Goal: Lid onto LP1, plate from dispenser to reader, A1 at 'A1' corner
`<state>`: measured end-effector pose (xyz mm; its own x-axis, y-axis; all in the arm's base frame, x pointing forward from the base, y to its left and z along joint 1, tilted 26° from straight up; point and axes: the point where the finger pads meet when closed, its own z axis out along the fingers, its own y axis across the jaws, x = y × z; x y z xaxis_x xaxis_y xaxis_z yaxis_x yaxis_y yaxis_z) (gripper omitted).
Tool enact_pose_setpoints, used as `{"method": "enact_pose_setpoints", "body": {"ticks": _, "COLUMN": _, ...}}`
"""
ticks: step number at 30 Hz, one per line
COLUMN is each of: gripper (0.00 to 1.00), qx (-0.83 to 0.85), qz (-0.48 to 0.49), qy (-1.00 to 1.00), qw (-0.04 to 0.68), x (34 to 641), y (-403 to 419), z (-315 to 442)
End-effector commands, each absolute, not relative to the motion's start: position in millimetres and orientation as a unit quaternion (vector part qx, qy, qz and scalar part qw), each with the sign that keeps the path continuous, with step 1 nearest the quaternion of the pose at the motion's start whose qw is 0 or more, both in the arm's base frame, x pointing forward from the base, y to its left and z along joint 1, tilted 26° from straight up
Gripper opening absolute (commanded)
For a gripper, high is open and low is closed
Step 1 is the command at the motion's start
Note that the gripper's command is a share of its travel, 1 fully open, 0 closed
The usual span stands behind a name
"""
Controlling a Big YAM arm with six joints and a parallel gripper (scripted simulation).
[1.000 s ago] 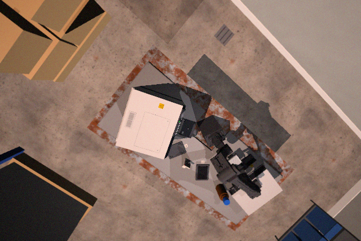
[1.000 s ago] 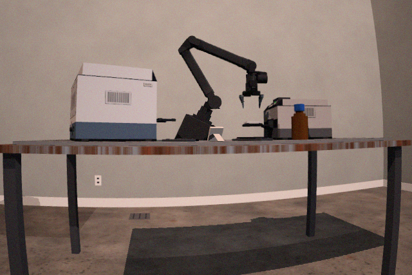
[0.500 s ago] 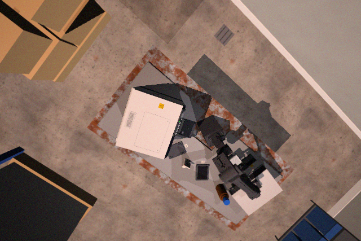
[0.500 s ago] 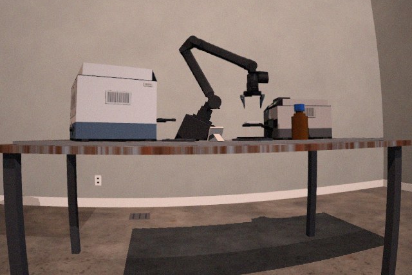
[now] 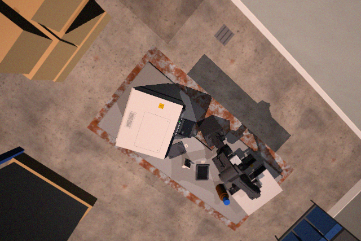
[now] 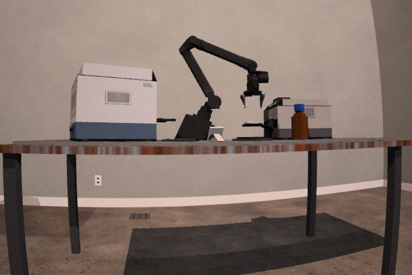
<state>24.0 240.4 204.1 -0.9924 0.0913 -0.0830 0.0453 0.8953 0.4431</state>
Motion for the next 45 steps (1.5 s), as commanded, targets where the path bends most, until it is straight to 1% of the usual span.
{"method": "enact_pose_setpoints", "body": {"ticks": 1, "gripper": 1.0, "qx": 0.03, "qz": 0.246, "qy": 0.967, "qw": 0.053, "x": 24.3, "y": 253.8, "z": 220.3}}
{"method": "enact_pose_setpoints", "body": {"ticks": 13, "gripper": 1.0, "qx": 0.053, "qz": 0.217, "qy": 0.973, "qw": 0.052, "x": 28.3, "y": 235.7, "z": 199.5}}
{"method": "enact_pose_setpoints", "body": {"ticks": 24, "gripper": 1.0, "qx": 0.041, "qz": 0.24, "qy": 0.968, "qw": 0.055, "x": 29.0, "y": 246.6, "z": 209.4}}
{"method": "enact_pose_setpoints", "body": {"ticks": 33, "gripper": 1.0, "qx": 0.023, "qz": 0.218, "qy": 0.974, "qw": 0.052, "x": 20.9, "y": 244.8, "z": 191.7}}
{"method": "enact_pose_setpoints", "body": {"ticks": 45, "gripper": 1.0, "qx": 0.039, "qz": 0.235, "qy": 0.97, "qw": 0.055, "x": 28.2, "y": 248.7, "z": 195.7}}
